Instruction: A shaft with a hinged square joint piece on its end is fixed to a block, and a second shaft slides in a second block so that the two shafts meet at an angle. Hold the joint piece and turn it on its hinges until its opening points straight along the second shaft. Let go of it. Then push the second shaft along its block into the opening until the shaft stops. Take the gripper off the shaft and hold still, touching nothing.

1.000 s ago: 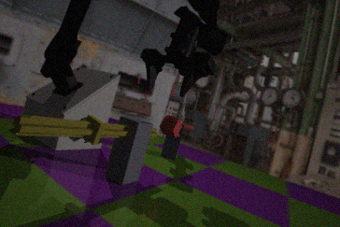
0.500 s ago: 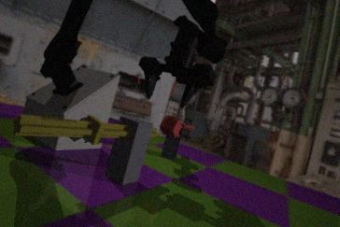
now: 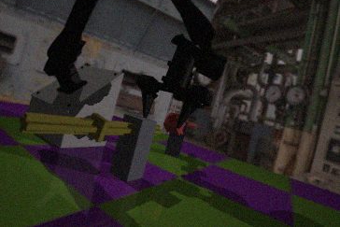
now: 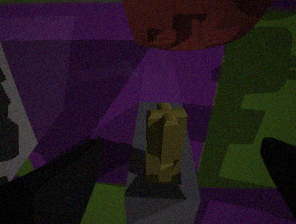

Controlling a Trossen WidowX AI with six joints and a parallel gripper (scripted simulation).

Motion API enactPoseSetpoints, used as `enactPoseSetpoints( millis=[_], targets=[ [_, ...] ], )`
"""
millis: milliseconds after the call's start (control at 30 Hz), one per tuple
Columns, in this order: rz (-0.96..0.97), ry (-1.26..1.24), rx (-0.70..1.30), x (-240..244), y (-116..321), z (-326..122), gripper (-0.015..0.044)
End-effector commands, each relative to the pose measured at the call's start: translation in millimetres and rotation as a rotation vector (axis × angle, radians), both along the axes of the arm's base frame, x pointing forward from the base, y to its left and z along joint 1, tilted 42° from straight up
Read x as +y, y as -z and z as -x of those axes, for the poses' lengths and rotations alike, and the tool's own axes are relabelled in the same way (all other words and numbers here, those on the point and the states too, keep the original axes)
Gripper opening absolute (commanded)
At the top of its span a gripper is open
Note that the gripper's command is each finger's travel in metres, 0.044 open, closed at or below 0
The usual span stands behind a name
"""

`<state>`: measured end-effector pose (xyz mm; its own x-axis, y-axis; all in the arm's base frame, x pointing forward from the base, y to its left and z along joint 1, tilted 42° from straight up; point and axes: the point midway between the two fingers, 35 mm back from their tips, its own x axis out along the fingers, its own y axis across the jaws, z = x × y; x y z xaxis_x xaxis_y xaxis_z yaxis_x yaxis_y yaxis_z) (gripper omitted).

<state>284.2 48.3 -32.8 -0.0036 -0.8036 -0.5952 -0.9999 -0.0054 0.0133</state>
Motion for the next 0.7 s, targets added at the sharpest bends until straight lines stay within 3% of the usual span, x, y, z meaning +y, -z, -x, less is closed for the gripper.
enactPoseSetpoints(
  millis=[0, 367, 667],
  targets=[
    [0.002, -0.003, -0.001, 8.3, 10.5, -0.6, 0.0440],
    [-0.001, -0.003, -0.002, 45.6, 44.2, 1.9, 0.0440],
    [0.000, -0.003, -0.002, 42.0, 51.0, 1.9, 0.0440]
  ],
)
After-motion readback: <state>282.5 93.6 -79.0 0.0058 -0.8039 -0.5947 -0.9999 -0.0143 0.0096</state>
